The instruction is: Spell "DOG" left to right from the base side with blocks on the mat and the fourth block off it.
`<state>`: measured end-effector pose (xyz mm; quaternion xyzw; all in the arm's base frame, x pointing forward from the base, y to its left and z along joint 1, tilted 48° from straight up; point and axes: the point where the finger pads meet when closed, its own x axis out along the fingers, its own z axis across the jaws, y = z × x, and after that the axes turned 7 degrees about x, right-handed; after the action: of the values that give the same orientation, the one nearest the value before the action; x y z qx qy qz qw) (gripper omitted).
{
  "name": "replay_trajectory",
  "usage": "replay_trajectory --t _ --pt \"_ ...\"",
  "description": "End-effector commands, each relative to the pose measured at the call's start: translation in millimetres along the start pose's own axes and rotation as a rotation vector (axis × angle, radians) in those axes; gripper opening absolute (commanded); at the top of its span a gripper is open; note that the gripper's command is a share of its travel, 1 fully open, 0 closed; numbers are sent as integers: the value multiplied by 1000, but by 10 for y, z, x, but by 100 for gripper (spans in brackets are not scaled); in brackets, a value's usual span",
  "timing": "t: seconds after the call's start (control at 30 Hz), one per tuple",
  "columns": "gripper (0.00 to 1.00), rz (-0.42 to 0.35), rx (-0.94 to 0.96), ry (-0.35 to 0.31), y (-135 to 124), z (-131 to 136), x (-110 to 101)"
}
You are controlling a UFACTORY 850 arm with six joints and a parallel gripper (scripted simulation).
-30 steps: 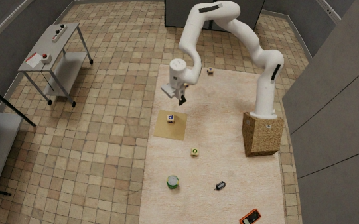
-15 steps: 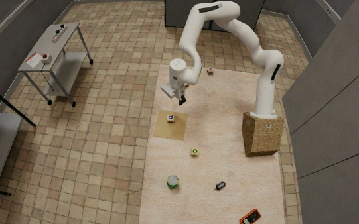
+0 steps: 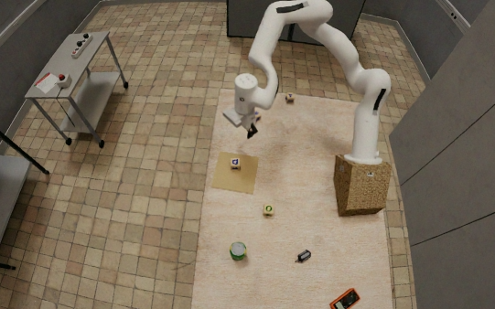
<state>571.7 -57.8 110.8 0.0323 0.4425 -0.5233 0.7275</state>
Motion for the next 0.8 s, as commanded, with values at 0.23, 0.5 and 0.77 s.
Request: replay_trajectory --t 0.23,0.5,0.77 --pt "100 11 1 9 -1112 998 0" --pt "100 6 1 0 -1926 1422 10" --pt "100 0 0 -6 -2311 1561 8"
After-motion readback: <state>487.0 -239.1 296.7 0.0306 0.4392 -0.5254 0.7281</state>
